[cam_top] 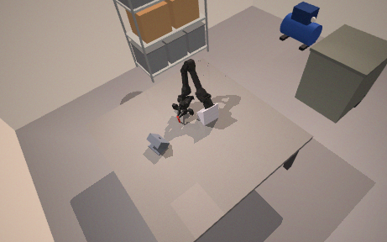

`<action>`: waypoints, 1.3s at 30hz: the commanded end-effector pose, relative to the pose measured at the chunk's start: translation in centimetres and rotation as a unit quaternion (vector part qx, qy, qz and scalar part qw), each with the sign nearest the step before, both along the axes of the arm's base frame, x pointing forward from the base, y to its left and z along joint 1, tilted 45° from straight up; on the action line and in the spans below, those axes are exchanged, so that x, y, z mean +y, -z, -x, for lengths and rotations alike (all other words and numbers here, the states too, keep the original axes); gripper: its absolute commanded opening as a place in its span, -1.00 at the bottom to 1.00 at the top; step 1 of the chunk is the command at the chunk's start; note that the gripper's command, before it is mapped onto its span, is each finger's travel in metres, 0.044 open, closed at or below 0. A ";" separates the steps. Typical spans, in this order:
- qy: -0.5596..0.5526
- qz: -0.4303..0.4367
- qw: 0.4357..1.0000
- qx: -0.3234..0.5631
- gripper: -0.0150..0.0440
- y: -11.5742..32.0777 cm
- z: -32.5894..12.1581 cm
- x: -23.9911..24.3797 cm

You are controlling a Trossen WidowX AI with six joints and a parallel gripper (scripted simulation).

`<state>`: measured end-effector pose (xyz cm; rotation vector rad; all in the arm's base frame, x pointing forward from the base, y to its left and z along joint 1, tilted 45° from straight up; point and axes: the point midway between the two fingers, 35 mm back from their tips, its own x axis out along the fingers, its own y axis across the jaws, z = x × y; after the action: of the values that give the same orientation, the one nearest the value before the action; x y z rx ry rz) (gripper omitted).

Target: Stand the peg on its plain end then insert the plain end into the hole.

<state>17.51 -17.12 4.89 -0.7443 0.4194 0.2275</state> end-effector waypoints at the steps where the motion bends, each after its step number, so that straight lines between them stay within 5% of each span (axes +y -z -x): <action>1: 0.000 0.000 1.000 0.000 -0.33 0.1 0.1 -0.1; 39: -0.012 -0.010 1.000 -0.021 -0.33 0.1 0.7 -0.3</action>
<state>16.90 -17.32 4.92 -0.7338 0.3649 0.2382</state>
